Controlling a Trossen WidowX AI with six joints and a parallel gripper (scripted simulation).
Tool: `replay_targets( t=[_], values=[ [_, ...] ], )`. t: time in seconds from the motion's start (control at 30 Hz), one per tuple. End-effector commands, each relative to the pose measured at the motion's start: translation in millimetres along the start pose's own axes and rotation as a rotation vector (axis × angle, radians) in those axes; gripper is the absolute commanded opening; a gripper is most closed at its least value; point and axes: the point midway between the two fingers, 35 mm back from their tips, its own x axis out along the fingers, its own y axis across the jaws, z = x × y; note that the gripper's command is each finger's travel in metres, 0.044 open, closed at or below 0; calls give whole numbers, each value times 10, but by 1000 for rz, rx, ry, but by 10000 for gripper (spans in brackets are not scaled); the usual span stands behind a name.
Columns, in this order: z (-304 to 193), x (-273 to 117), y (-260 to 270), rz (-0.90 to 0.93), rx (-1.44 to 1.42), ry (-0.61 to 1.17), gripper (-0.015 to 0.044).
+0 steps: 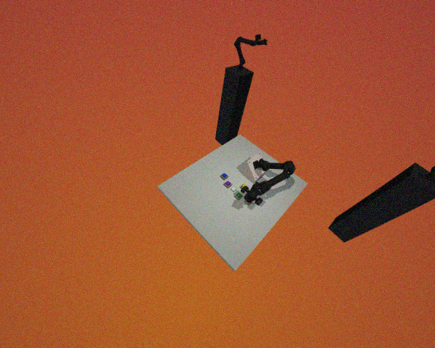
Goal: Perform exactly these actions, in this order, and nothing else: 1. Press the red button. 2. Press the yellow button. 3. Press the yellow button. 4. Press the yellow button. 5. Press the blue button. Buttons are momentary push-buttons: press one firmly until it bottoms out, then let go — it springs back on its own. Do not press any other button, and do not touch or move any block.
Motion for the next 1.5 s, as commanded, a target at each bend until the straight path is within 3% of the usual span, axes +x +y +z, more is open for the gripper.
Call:
replay_targets(
  t=[0.0,0.13,0.27,0.47,0.63,0.93,1.07,1.27,1.47],
  values=[
    [-12,21,-22,-5,10,7,20],
    [-6,-283,-21,-7,9,6,20],
    [-5,-332,-23,-7,10,7,20],
    [-2,-922,-21,-10,11,7,20],
    [-38,-931,-131,-15,11,6,20],
    [-829,-941,-1179,-16,15,11,20],
    [-845,-918,-1194,-15,14,11,20],
    [-853,-338,-1196,-13,14,10,20],
    [-855,-296,-1196,-12,14,11,20]
  ],
)
